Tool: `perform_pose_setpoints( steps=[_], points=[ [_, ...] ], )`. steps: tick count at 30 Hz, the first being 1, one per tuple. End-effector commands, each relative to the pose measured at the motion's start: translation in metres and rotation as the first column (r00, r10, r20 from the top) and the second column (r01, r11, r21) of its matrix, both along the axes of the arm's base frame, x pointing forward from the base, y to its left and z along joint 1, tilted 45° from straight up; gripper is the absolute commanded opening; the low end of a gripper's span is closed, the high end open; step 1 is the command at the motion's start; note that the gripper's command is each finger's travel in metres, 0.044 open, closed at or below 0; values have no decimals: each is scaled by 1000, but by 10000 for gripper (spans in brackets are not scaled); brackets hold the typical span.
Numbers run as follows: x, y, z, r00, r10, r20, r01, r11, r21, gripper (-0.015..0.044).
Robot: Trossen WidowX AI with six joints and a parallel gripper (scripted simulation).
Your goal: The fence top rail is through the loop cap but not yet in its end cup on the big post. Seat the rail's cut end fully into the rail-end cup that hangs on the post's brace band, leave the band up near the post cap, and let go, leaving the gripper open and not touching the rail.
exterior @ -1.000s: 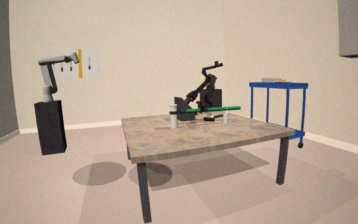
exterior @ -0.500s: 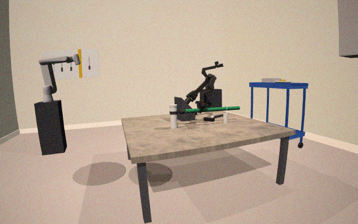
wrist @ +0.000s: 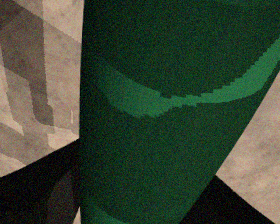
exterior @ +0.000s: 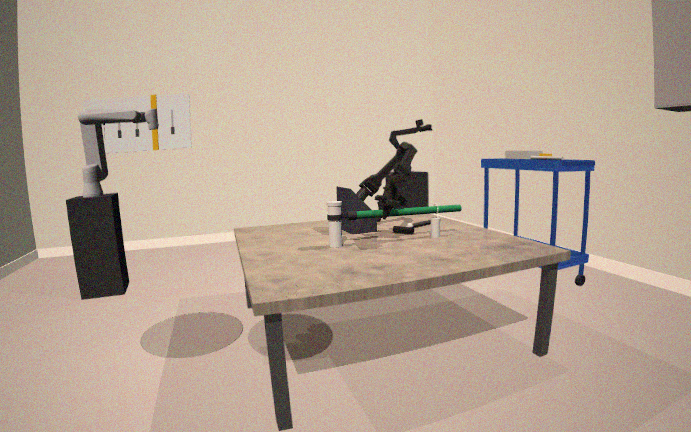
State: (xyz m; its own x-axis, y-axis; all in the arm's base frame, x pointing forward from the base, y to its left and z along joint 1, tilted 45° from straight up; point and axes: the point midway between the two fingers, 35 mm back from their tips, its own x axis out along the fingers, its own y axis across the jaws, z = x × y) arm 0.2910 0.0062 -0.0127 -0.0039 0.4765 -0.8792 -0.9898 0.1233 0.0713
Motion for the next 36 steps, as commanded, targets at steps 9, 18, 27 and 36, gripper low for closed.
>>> perform_pose_setpoints(
  steps=[9,18,27,36],
  points=[
    [0,0,0,1000,0,0,0,1000,0,0],
    [1,0,-1,1000,2,2,-2,1000,2,0],
    [1,-1,-2,1000,3,3,-3,1000,1,0],
    [1,-3,-2,1000,5,5,-5,1000,-1,0]
  ],
)
